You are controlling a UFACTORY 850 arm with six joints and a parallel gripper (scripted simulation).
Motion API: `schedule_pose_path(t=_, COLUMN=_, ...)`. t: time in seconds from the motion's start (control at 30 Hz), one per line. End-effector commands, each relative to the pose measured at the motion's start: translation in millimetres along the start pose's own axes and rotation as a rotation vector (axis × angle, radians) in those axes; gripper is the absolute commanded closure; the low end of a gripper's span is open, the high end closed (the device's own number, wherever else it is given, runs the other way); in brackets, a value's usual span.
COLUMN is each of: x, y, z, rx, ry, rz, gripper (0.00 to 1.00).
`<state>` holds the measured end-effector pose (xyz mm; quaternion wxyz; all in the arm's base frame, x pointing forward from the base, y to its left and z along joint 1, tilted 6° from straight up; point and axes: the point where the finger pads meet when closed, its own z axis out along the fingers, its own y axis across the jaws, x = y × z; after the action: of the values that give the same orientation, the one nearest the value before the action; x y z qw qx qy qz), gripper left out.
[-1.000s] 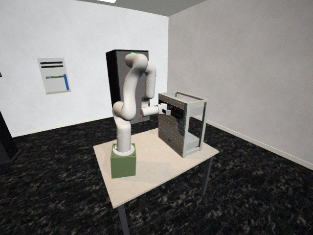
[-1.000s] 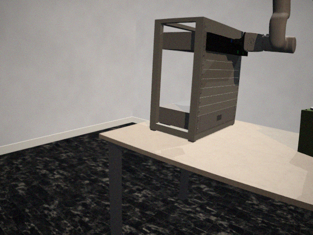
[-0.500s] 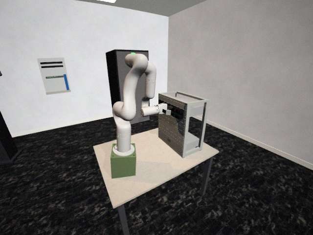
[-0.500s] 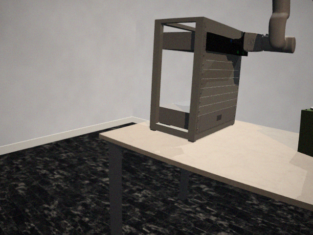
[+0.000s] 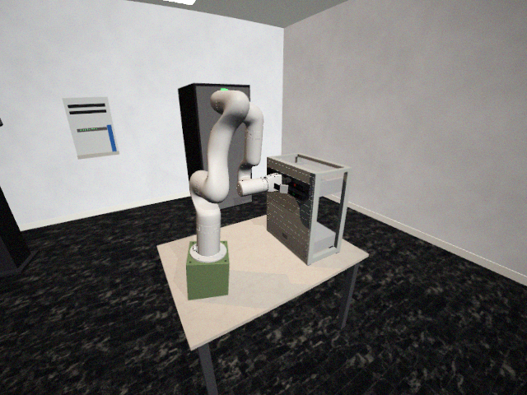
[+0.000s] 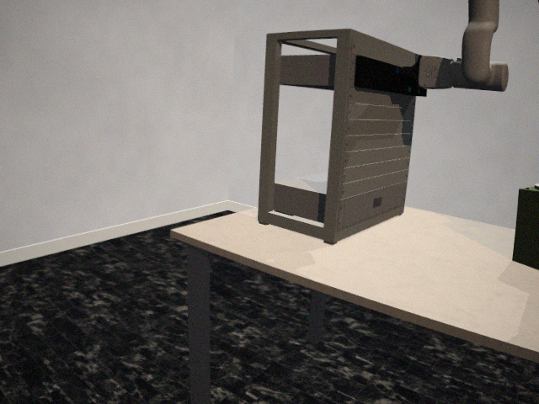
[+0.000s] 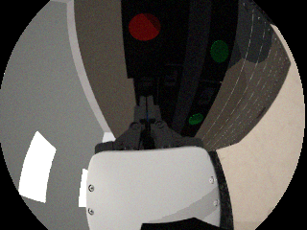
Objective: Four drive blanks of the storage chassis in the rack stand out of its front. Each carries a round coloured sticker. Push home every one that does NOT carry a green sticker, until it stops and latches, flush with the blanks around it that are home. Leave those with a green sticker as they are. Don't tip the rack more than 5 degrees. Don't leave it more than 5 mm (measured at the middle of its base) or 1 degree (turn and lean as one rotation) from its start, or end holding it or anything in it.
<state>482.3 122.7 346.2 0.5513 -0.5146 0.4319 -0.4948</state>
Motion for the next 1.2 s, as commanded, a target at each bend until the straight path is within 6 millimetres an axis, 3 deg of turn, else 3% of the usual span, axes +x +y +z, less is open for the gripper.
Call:
schedule_pose_path(t=0.0, x=-0.1, y=-0.7, z=2.1, rx=0.002, ry=0.000, rz=0.000, gripper=1.00)
schedule_pose_path(t=0.73, x=-0.1, y=-0.7, z=-0.6, rx=0.002, ry=0.000, rz=0.000, gripper=1.00)
schedule_pose_path(t=0.9, x=-0.1, y=-0.7, z=-18.2, rx=0.002, ry=0.000, rz=0.000, gripper=1.00)
schedule_pose_path(t=1.17, x=-0.1, y=-0.6, z=-65.0, rx=0.002, ry=0.000, rz=0.000, gripper=1.00)
